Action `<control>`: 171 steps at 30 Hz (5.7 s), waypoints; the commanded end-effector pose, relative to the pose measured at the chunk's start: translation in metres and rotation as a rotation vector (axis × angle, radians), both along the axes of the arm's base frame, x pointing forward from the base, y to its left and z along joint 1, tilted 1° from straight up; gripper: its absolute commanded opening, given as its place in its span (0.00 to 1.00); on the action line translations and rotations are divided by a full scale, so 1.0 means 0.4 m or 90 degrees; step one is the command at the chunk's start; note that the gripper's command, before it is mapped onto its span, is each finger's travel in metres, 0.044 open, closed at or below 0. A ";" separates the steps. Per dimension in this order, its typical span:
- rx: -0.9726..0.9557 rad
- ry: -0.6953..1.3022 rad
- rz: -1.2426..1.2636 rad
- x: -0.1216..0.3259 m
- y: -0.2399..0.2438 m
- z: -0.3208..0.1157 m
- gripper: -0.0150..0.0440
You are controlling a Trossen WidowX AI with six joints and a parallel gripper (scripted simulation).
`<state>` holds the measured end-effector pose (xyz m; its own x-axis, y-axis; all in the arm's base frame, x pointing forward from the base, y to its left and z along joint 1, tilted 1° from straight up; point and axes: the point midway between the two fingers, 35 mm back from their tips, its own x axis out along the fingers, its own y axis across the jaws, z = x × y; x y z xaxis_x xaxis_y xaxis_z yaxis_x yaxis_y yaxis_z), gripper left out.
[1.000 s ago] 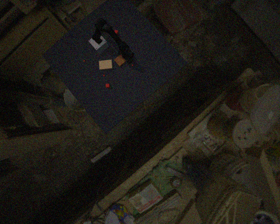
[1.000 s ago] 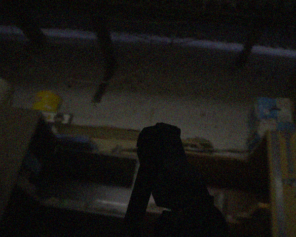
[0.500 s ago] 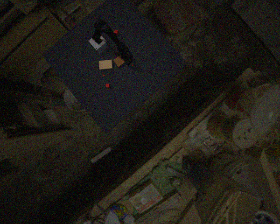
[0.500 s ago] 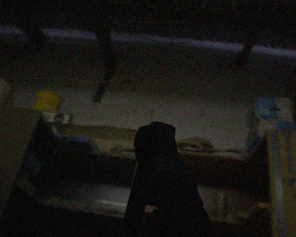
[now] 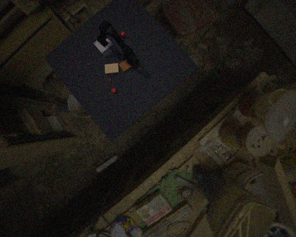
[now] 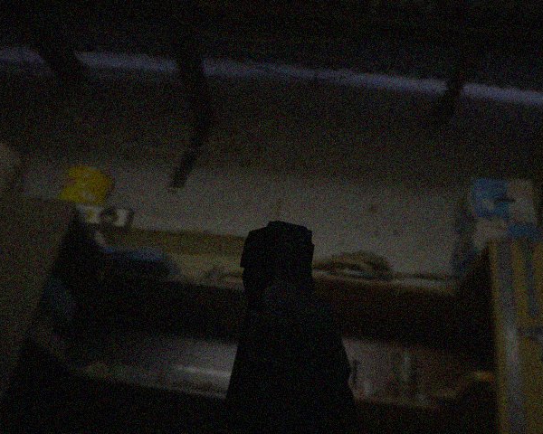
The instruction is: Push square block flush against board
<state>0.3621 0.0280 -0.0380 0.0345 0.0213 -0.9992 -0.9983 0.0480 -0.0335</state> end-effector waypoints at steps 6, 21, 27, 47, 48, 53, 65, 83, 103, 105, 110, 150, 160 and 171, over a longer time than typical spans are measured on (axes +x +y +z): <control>-0.005 0.004 -0.002 -0.009 -0.038 -0.004 0.25; -0.006 0.004 -0.002 -0.014 -0.078 -0.005 0.25; -0.006 0.004 -0.002 -0.017 -0.094 -0.005 0.25; -0.006 0.004 -0.002 -0.011 -0.064 -0.004 0.25; -0.006 0.004 -0.002 -0.010 -0.060 -0.004 0.25; -0.005 0.004 -0.002 -0.007 -0.040 -0.004 0.25; -0.004 0.004 -0.002 -0.001 0.009 -0.003 0.25; -0.004 0.004 -0.002 -0.005 0.017 0.135 0.25; 0.003 0.008 -0.290 0.024 -0.079 0.135 0.25; 0.003 0.008 -0.290 0.024 -0.079 0.135 0.25; 0.003 0.008 -0.290 0.029 -0.077 0.028 0.25; 0.002 0.008 -0.290 -0.005 -0.152 -0.005 0.25; 0.001 0.008 -0.290 -0.017 -0.176 -0.005 0.25; 0.001 0.008 -0.290 -0.015 -0.177 -0.005 0.25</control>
